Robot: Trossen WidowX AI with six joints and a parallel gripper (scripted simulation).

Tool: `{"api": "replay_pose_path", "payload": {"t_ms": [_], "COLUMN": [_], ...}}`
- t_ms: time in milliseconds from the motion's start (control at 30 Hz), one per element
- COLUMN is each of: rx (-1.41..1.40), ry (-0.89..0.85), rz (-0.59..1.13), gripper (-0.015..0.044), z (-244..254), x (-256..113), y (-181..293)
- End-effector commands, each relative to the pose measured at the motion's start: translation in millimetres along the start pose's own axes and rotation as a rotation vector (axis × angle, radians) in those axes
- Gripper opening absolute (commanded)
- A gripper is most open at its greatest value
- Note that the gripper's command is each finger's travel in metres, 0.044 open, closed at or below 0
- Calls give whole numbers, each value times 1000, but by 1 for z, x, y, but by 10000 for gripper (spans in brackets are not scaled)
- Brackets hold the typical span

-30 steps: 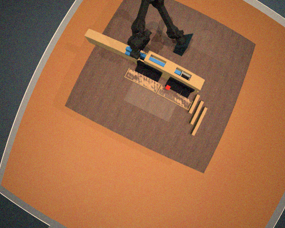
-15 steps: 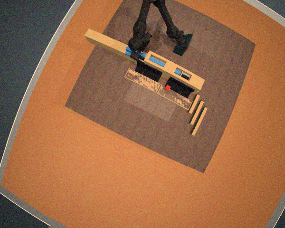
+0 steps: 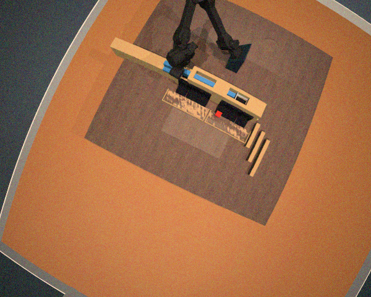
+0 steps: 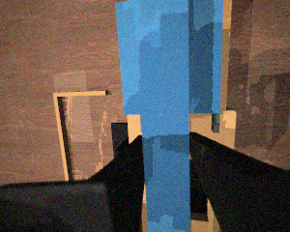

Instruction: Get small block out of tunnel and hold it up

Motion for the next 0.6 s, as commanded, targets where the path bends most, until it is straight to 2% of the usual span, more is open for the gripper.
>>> {"api": "replay_pose_path", "payload": {"t_ms": [0,67,567], "rx": [5,5,3], "ry": [1,1,5], "rz": [0,1,15], "gripper": [52,0,0], "z": [0,0,6], "x": [0,0,-3], "y": [0,2,47]}}
Point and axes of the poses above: the point midway between the two fingers, 35 mm back from their tips, its own x axis out along the fingers, its own z axis across the jaws, y = z × x, the point moved 1 cm from there along -x, back along the fingers, and after that the axes turned 4 degrees about -x, right-handed, at the moved point
